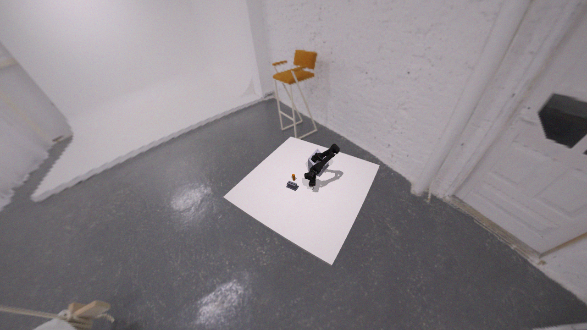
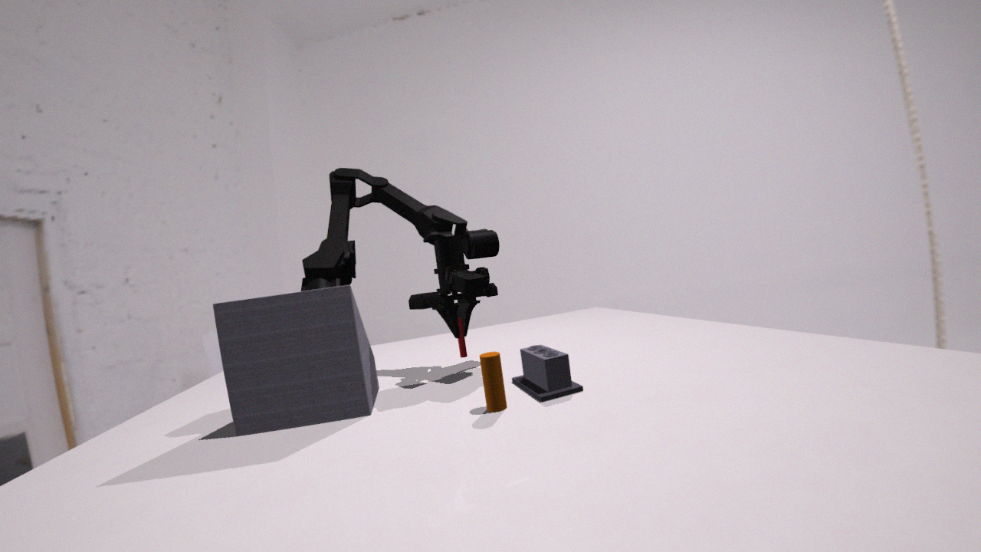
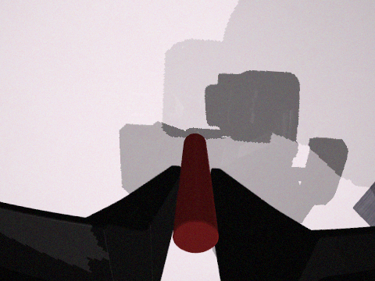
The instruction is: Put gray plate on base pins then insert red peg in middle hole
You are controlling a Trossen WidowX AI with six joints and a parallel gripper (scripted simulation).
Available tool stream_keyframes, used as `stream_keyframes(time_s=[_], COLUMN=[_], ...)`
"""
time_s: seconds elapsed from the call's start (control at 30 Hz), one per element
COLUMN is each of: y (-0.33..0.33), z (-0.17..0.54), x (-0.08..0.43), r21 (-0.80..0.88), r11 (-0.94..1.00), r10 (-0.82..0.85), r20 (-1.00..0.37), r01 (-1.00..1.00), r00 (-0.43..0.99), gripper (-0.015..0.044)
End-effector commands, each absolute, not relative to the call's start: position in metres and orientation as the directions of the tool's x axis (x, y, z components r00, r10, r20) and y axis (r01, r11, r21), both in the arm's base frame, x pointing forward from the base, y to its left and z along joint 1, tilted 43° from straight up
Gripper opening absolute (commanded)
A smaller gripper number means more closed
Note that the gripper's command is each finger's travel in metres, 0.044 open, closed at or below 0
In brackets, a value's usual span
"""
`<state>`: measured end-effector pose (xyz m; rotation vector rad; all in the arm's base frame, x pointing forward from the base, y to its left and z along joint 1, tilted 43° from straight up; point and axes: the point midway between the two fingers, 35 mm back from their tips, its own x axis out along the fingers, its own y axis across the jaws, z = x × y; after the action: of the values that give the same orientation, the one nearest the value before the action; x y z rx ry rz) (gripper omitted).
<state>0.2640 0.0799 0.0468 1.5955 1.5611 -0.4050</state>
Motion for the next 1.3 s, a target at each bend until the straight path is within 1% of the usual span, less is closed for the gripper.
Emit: stream_keyframes(time_s=[0.0, 0.43, 0.53, 1.27], y=[0.072, 0.042, 0.044, -0.002], z=[0.055, 0.082, 0.075, 0.047], x=[0.264, 0.259, 0.263, 0.298], r21=[0.341, 0.341, 0.335, 0.333], r11=[0.139, 0.139, 0.137, 0.141], r10=[0.659, 0.660, 0.656, 0.645], r20=[-0.732, -0.732, -0.736, -0.745], r01=[0.930, 0.930, 0.932, 0.932], r00=[0.170, 0.170, 0.168, 0.169], gripper=[0.0000, 0.0000, 0.0000, 0.0000])
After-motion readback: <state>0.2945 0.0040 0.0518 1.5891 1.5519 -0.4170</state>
